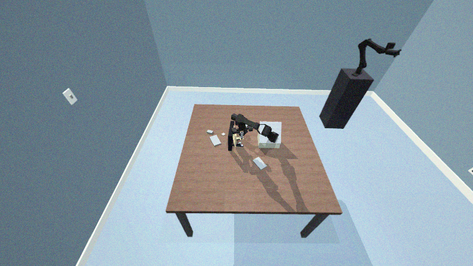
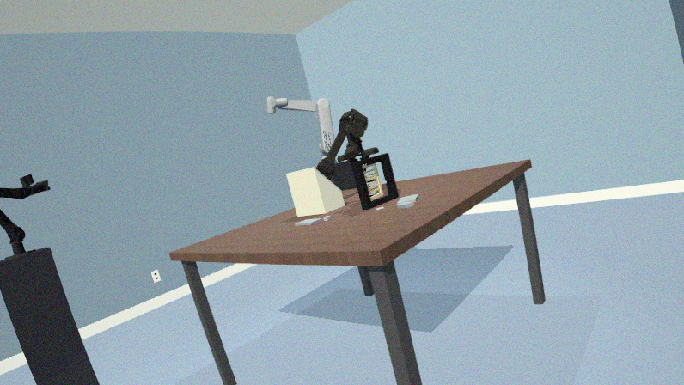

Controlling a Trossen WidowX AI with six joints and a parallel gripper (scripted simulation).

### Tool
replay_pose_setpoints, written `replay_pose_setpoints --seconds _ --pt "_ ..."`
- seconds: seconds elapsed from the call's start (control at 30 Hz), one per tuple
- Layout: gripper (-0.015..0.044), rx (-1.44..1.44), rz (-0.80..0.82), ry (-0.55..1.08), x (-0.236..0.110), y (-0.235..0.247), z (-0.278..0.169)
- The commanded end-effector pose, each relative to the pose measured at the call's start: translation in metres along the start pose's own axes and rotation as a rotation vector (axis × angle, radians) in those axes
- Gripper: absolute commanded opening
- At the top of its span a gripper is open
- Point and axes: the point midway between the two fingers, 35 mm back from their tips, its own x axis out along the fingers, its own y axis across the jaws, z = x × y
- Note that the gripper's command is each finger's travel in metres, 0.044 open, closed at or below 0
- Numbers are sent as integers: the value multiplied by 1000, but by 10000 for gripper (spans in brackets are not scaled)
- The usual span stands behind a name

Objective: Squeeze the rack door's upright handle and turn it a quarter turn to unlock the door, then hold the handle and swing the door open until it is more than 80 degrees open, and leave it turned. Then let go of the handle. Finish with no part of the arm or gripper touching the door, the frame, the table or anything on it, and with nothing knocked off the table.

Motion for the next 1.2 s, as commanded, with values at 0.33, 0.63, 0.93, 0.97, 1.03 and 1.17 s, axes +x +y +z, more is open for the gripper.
replay_pose_setpoints --seconds 0.33,0.63,0.93,0.97,1.03,1.17 --pt "25 -260 10 -11 0 -19 9" --pt "25 -397 9 -12 0 -34 18" --pt "25 -533 8 -12 0 -48 28" --pt "25 -548 8 -13 0 -49 30" --pt "25 -577 8 -13 0 -52 32" --pt "25 -636 7 -13 0 -57 38"
